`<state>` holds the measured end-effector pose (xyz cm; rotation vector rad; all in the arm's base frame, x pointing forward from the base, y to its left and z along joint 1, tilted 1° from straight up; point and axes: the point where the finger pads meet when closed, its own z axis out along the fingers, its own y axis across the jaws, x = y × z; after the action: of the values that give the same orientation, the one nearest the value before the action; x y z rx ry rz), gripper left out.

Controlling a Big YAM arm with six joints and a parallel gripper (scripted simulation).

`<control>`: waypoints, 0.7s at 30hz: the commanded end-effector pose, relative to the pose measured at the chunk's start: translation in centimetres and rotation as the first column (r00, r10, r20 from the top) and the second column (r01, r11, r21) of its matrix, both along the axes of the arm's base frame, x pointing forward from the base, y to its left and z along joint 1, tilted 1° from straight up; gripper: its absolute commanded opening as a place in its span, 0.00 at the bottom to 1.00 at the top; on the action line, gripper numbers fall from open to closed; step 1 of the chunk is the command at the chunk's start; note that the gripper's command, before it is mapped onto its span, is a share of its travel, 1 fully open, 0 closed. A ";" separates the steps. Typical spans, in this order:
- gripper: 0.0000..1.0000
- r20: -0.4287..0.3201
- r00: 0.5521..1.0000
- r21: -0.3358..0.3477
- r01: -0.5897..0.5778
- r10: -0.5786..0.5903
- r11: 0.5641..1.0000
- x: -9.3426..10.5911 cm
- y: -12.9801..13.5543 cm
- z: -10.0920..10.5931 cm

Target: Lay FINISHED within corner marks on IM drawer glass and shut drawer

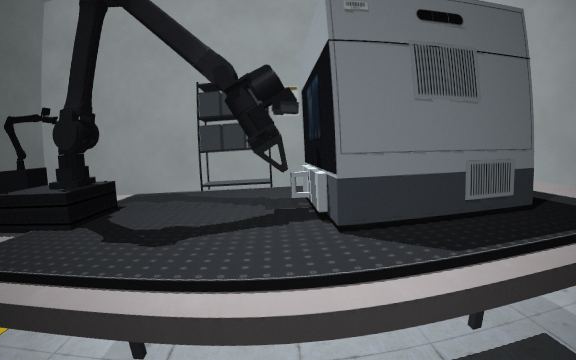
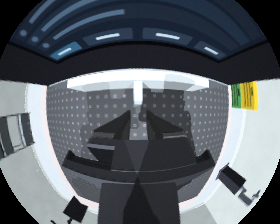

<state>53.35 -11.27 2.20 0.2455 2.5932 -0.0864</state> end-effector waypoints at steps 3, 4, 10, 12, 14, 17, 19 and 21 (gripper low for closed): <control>0.26 0.012 1.000 -0.002 -0.003 0.003 1.000 0.3 0.1 1.3; 0.26 0.011 1.000 -0.002 -0.003 0.004 1.000 -0.2 0.2 1.5; 0.26 0.016 1.000 -0.003 -0.004 0.004 1.000 -0.4 0.3 2.4; 0.26 0.011 1.000 -0.002 -0.004 0.004 1.000 -0.7 0.4 2.4; 0.26 0.020 1.000 -0.004 -0.004 0.004 1.000 -0.4 0.3 3.0; 0.26 0.010 1.000 -0.002 -0.004 0.004 1.000 -1.1 0.5 2.9; 0.26 0.010 1.000 -0.002 -0.004 0.004 1.000 -1.1 0.5 2.9; 0.26 0.022 1.000 -0.004 -0.004 0.004 1.000 -0.6 0.4 3.6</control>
<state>52.28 -11.04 4.28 0.2453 2.5906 -0.0867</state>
